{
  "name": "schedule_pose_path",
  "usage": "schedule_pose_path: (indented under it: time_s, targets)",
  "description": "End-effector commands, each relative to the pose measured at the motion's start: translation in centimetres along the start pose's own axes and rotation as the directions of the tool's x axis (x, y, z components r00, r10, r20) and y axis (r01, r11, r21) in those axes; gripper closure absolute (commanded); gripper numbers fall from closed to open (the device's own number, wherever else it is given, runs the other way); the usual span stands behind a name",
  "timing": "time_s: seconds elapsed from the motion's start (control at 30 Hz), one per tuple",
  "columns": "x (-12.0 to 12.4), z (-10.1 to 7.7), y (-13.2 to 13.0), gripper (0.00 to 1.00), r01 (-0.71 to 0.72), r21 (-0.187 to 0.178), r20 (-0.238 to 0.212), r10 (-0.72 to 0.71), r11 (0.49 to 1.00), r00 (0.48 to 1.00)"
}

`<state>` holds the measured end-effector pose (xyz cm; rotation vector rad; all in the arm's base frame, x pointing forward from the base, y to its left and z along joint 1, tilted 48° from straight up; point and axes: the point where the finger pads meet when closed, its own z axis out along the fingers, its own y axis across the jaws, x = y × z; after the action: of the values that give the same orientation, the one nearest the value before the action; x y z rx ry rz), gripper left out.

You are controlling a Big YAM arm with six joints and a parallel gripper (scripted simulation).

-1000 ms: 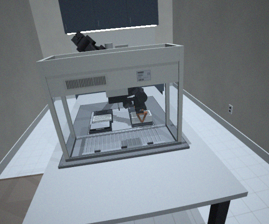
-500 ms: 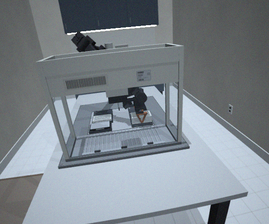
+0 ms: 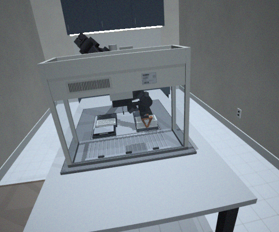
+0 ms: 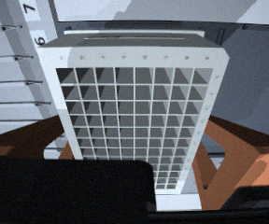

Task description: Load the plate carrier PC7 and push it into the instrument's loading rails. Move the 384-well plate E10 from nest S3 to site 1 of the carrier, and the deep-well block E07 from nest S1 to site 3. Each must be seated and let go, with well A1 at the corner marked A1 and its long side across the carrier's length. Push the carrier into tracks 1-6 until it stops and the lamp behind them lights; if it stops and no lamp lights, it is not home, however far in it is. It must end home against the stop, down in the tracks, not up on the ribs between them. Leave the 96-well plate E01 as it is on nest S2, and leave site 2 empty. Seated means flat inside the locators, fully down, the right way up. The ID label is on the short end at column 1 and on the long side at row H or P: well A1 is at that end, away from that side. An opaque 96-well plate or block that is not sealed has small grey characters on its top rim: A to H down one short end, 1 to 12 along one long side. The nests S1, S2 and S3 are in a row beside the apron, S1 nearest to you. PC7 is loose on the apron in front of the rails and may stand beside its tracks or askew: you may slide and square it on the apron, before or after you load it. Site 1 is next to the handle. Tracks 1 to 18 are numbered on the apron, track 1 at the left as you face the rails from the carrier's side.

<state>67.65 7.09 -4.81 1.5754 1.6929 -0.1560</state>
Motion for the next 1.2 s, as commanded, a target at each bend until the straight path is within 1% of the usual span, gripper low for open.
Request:
schedule_pose_path:
  time_s: [0.0,0.03,0.07,0.37,0.6,0.77,1.17]
  targets:
    - [-0.02,0.49,0.74,1.00,-0.006,-0.009,-0.001,0.006,1.000,1.000]
    - [-0.02,0.49,0.74,1.00,-0.006,-0.009,-0.001,0.006,1.000,1.000]
    - [0.59,0.00,0.85,1.00,0.000,-0.016,-0.006,0.000,1.000,1.000]
    - [-0.12,0.64,1.06,1.00,-0.010,-0.013,-0.001,0.010,1.000,1.000]
    - [0.13,0.53,1.12,1.00,-0.007,-0.016,-0.003,0.007,1.000,1.000]
    - [-0.17,0.87,1.08,1.00,-0.010,-0.012,0.000,0.010,1.000,1.000]
    - [0.22,0.61,1.09,1.00,-0.005,-0.014,-0.003,0.005,1.000,1.000]
